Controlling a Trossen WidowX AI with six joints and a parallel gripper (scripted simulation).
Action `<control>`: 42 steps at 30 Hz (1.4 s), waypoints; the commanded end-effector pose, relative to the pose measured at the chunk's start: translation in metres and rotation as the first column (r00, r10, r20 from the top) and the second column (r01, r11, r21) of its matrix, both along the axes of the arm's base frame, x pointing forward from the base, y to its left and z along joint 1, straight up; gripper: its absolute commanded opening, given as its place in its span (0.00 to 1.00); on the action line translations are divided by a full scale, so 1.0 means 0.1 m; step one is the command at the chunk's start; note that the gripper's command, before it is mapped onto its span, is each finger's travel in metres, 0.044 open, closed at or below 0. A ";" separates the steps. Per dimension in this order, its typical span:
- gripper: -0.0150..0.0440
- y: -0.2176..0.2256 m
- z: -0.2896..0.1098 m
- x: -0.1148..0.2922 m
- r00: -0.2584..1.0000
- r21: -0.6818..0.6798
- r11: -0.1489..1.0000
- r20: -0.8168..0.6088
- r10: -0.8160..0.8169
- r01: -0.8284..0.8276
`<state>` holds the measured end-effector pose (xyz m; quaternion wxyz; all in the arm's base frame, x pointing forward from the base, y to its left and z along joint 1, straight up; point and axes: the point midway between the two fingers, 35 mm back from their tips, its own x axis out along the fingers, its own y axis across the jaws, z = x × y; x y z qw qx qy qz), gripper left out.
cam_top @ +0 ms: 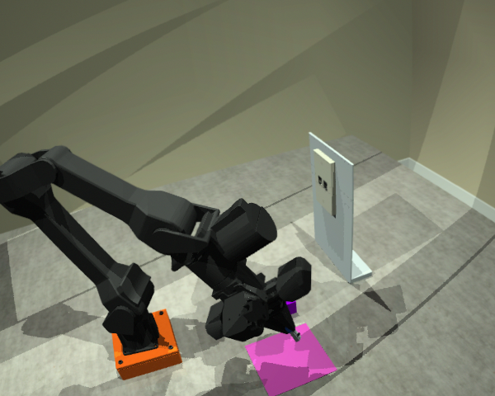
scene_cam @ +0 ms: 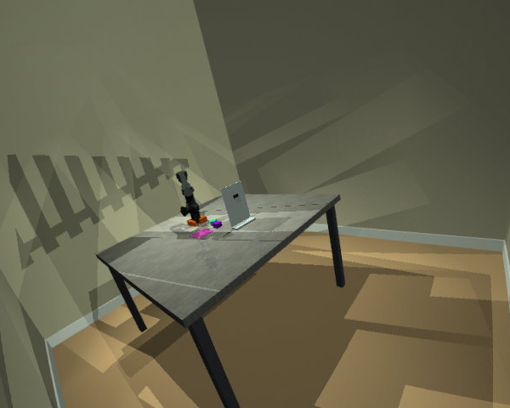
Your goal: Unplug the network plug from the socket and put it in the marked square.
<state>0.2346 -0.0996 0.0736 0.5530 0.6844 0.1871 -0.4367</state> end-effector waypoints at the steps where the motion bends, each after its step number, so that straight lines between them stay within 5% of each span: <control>1: 0.25 0.00 -0.07 0.00 1.000 0.003 1.000 -0.004 0.003 -0.003; 42: 0.25 0.00 -0.56 0.00 1.000 0.002 1.000 -0.004 -0.001 0.001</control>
